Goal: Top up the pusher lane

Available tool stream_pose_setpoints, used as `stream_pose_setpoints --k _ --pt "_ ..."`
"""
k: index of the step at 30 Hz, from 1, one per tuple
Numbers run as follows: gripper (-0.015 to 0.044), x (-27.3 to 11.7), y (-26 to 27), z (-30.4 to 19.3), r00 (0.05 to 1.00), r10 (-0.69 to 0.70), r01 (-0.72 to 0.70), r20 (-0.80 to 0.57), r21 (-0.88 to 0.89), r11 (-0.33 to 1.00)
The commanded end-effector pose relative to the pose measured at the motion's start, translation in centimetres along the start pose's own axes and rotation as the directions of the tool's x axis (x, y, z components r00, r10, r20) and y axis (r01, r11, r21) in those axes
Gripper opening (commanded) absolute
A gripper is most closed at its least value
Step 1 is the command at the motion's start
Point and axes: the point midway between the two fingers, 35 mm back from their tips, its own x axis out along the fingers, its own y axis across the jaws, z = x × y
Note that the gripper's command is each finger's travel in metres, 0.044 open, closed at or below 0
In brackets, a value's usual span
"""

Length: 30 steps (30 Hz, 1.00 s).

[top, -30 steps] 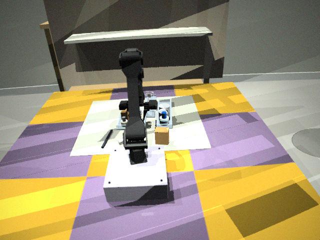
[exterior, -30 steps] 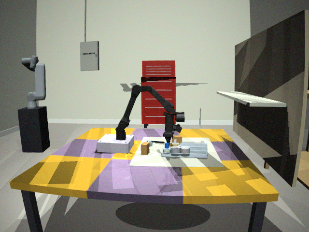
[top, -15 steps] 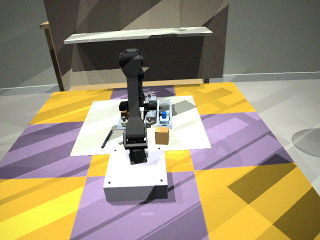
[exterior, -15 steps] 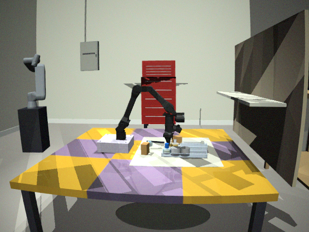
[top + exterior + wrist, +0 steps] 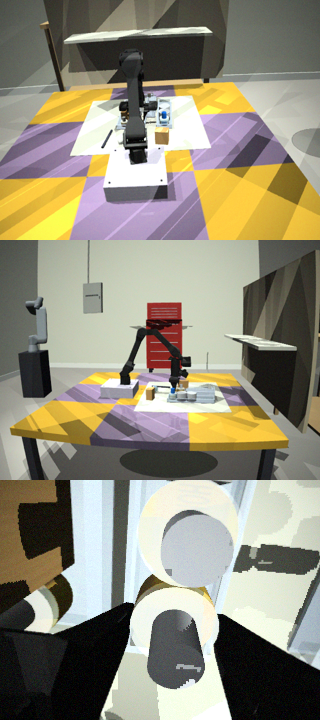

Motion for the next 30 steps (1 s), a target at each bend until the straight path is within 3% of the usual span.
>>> stream_pose_setpoints --k 1,30 --pt "0.0000 0.15 0.00 0.34 1.000 -0.001 0.001 0.012 -0.004 1.000" --pt "0.0000 0.20 0.00 0.04 1.000 -0.001 0.001 0.012 -0.004 1.000"
